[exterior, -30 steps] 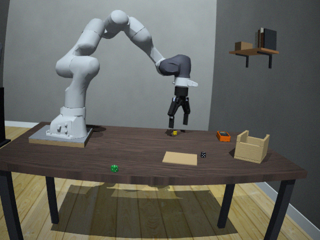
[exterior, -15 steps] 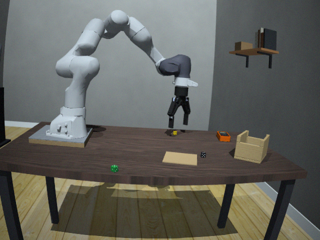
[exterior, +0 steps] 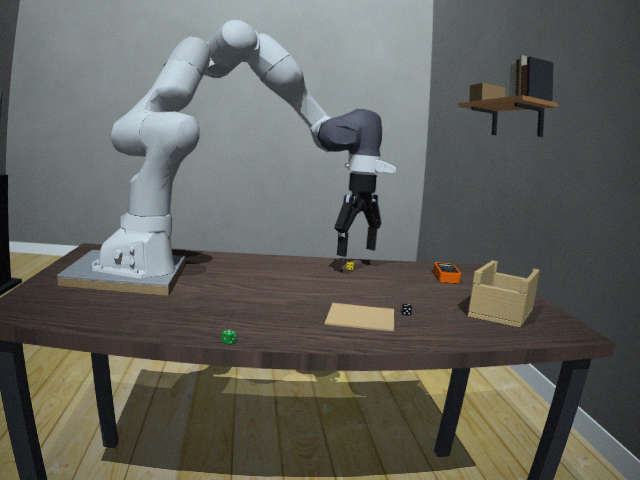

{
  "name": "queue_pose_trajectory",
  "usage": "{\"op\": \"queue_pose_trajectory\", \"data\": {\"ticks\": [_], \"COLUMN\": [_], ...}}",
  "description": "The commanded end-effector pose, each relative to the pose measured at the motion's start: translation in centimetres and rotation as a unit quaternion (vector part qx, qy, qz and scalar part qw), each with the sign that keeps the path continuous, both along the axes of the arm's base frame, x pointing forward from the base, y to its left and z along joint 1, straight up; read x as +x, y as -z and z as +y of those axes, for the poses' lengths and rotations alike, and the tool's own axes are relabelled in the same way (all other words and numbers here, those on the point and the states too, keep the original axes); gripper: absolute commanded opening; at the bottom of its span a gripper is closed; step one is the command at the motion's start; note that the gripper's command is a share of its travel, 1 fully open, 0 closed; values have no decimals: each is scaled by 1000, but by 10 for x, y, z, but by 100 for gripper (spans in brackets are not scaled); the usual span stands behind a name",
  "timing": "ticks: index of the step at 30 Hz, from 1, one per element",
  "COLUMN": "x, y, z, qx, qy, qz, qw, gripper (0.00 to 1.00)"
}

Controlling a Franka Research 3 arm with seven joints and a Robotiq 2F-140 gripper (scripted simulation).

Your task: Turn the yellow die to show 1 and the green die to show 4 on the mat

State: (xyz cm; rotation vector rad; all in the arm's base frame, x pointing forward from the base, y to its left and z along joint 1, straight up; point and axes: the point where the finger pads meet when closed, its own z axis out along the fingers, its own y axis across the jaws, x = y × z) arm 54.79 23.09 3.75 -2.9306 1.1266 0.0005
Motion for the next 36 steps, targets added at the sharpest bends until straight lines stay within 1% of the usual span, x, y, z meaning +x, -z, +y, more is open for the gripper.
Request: {"op": "queue_pose_trajectory", "data": {"ticks": [1,11,15,17,20,26,29,32,36], "x": [0,0,0,0,0,0,0,0,0], "y": [0,-1,-10,-10,-26,-69,-86,-95,-96], "z": [1,1,1,1,1,1,1,1,1], "qx": [0,0,0,0,0,0,0,0,0], "qy": [4,4,4,4,4,4,4,4,4], "qz": [0,0,0,0,0,0,0,0,0], "qw": [1000,1000,1000,1000,1000,1000,1000,1000,1000], "gripper": [100,100,100,100,100,100,100,100,100]}}
